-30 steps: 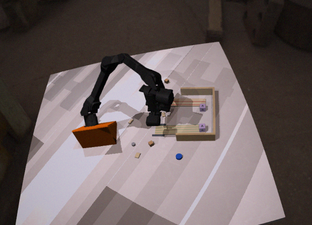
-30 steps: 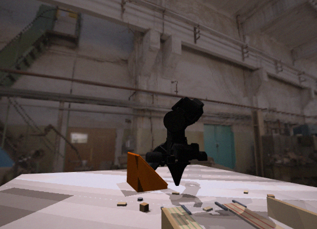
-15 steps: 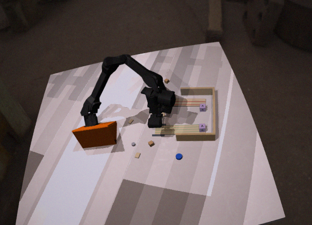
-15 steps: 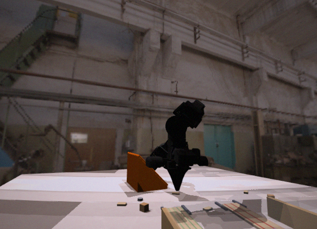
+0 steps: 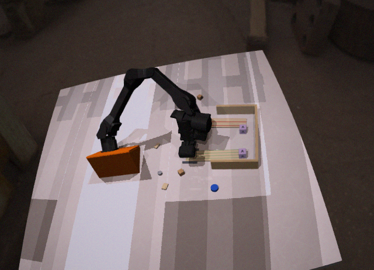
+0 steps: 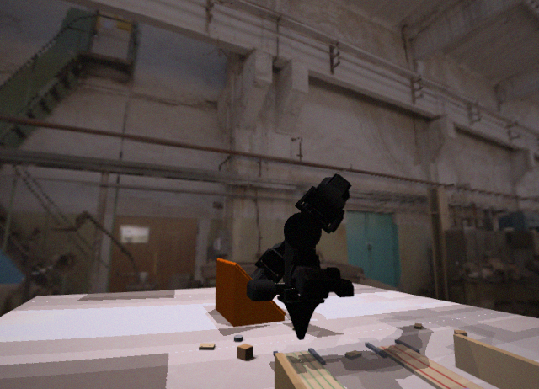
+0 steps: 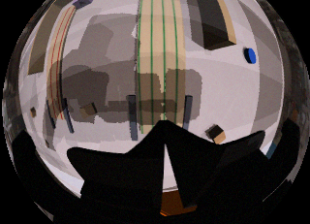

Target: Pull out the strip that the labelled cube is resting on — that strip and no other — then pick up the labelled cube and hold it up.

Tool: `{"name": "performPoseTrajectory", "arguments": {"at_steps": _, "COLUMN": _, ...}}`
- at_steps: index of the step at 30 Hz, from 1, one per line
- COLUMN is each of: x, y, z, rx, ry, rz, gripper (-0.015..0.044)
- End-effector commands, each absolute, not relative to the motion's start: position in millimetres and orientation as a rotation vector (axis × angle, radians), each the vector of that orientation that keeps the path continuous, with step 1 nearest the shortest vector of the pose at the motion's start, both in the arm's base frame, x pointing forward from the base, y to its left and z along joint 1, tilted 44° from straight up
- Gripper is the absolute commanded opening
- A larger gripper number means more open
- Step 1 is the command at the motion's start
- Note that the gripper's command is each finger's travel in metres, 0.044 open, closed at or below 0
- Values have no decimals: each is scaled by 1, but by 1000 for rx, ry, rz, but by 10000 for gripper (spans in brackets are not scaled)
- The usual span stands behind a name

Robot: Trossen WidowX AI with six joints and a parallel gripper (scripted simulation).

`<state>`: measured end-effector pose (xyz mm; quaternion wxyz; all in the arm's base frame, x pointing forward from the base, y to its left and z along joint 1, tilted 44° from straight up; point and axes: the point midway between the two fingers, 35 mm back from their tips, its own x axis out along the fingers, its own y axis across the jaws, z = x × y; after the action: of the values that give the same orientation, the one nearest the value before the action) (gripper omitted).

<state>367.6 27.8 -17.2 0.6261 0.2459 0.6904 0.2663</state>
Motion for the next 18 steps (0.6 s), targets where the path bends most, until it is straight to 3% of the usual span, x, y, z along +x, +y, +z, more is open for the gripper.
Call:
{"name": "performPoseTrajectory", "arguments": {"at_steps": 1, "x": 365, "y": 35, "z": -26, "rx": 574, "ry": 1594, "rz": 613, "gripper": 0}}
{"name": "performPoseTrajectory", "arguments": {"at_steps": 18, "x": 361, "y": 49, "z": -43, "rx": 576, "ry": 1593, "rz": 615, "gripper": 0}}
